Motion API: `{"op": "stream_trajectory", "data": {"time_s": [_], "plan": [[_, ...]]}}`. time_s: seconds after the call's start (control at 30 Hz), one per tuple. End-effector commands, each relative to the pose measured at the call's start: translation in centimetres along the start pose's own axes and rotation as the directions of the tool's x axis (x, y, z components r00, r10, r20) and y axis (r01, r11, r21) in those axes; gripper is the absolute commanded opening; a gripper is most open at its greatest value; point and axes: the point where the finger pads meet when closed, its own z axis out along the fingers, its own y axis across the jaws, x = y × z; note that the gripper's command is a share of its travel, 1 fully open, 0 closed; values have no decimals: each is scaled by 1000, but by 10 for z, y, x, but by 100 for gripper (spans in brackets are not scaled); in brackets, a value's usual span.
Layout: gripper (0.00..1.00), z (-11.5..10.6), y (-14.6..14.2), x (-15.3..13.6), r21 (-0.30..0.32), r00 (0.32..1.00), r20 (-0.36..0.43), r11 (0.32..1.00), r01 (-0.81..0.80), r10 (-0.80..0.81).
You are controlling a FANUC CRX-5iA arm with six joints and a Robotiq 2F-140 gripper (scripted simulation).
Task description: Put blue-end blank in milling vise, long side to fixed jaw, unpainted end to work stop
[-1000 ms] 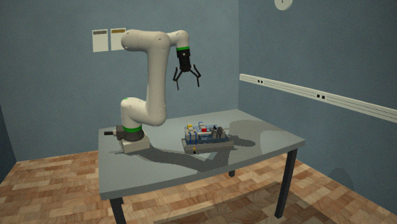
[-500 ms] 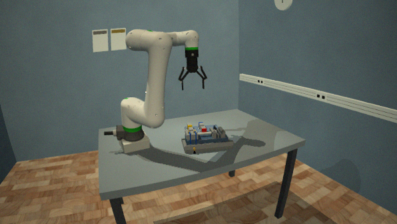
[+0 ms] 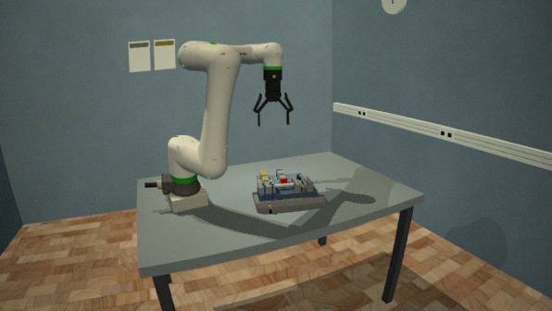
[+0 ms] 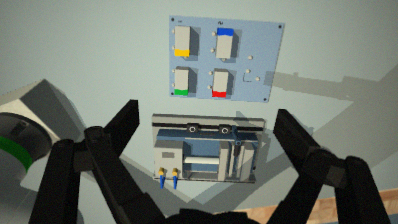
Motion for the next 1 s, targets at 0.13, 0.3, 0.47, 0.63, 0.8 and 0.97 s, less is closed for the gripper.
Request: {"op": "stream_trajectory", "data": {"time_s": [0.13,0.3,0.47,0.63,0.8,0.97], "plan": [[100,-1,0,1,-2,1000,-1,1000,0,0],[100,-1,-1,1,-2,1000,-1,1000,0,0],[100,-1,7,-6,-2,1000,-1,1000,0,0],[100,-1,15,-12,-2,1000,-1,1000,0,0],[100,-1,22,-19,-2,1000,-1,1000,0,0],[100,-1,21,-18,-2,1000,-1,1000,0,0]]}}
